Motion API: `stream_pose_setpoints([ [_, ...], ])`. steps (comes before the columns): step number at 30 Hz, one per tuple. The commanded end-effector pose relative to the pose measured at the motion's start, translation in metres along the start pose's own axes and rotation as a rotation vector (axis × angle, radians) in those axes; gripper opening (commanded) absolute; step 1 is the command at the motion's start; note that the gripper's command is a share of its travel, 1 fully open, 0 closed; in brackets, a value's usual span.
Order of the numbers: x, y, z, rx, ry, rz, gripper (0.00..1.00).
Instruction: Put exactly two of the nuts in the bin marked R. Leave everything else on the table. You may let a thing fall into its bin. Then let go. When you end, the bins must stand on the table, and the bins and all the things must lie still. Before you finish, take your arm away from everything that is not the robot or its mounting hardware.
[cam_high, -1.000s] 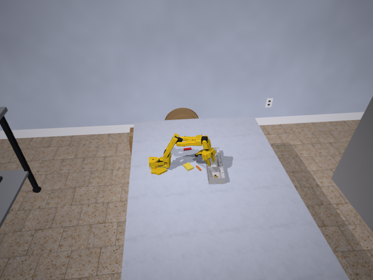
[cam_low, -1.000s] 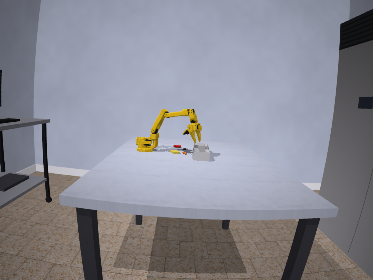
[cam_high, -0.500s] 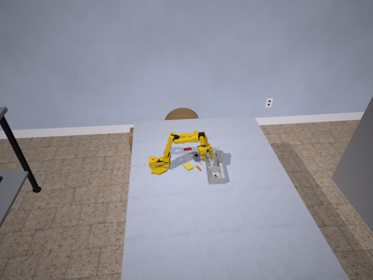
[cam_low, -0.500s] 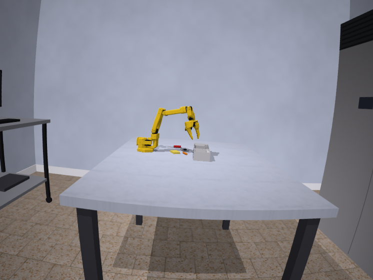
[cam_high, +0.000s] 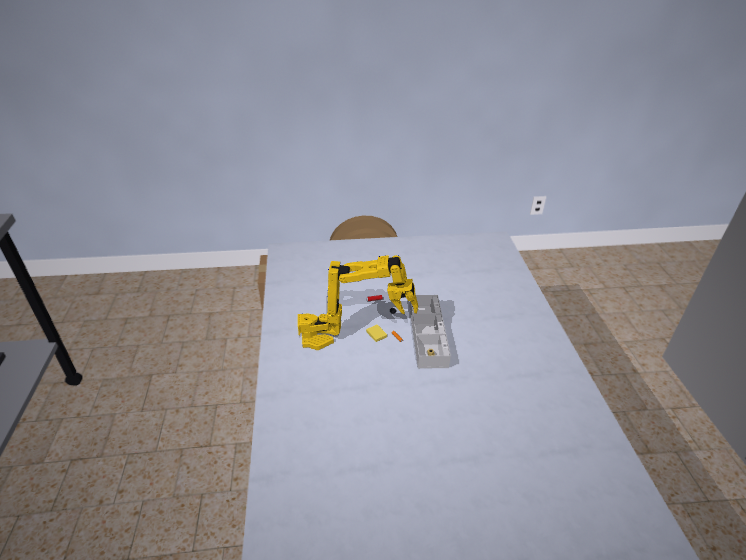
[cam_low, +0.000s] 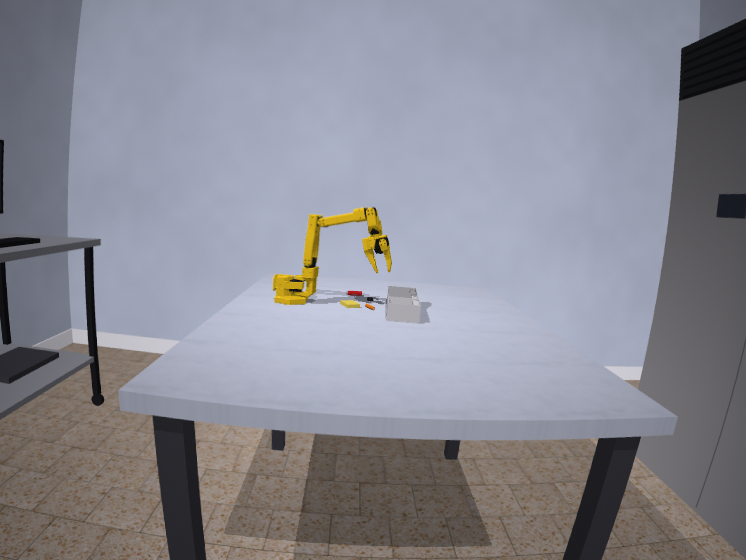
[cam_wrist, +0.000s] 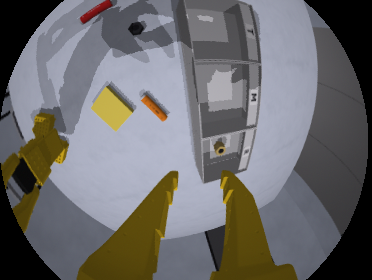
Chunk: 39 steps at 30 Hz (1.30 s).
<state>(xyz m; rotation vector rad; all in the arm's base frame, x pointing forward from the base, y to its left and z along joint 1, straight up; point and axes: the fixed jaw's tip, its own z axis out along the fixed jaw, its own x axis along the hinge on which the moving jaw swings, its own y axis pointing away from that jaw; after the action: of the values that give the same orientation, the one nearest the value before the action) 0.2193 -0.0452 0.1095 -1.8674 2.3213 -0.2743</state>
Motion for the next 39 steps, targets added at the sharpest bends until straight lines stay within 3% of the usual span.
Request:
stream_pose_setpoints([
  [1,-0.006,0.004,-0.016,0.081,-0.016,0.165,0.17],
  [20,-0.023,0.032,-0.027,0.055,-0.055,0.760,0.17],
  [39,-0.030,0.049,-0.031,0.031,-0.073,1.131,0.17],
])
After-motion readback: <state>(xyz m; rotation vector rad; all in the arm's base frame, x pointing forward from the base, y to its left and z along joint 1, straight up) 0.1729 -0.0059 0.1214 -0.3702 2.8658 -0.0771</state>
